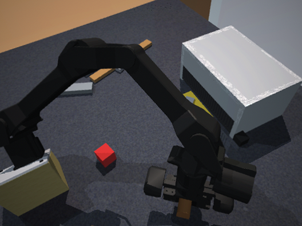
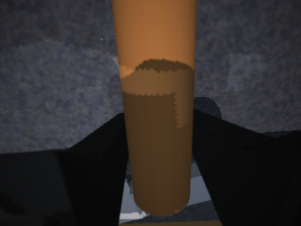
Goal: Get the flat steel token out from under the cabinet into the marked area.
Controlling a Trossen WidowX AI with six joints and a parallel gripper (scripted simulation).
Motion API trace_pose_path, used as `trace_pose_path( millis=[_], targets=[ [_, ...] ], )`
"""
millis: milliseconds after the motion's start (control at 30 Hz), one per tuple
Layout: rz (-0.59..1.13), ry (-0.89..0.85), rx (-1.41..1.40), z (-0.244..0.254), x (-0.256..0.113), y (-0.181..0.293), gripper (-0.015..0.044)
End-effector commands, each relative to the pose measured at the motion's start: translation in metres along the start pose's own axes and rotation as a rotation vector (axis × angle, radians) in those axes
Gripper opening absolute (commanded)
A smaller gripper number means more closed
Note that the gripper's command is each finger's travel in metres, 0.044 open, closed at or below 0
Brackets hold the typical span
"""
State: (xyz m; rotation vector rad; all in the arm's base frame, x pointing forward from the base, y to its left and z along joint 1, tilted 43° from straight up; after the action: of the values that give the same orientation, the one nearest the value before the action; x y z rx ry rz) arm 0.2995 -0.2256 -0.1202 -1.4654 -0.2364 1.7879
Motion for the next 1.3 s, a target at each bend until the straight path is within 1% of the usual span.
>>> trace_pose_path(
  millis=[0,233,900,1133,1267],
  targets=[
    [-0.003,0.019,-0.002,-0.004,-0.006,0.005,0.0],
    [-0.003,0.019,-0.003,-0.006,-0.006,0.005,0.0],
    [-0.006,0.019,-0.004,-0.015,-0.006,-0.028,0.0],
    [-0.006,0.019,-0.004,-0.015,-0.005,-0.029,0.0],
    [0.007,-0.006,-0.004,-0.014,0.002,-0.027,0.0105]
  ],
)
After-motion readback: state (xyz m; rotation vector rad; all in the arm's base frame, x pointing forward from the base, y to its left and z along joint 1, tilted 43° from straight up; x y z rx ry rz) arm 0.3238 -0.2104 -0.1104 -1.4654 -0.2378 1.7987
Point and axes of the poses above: the point midway between the two fingers, 35 mm back from their tips, its own x axis out along the fingers, its own z axis across the jaws, y = z × x, the point moved 10 cm from there along -x, back along the fingers, and after that the axes turned 14 degrees about -x, right-handed, at the moved point
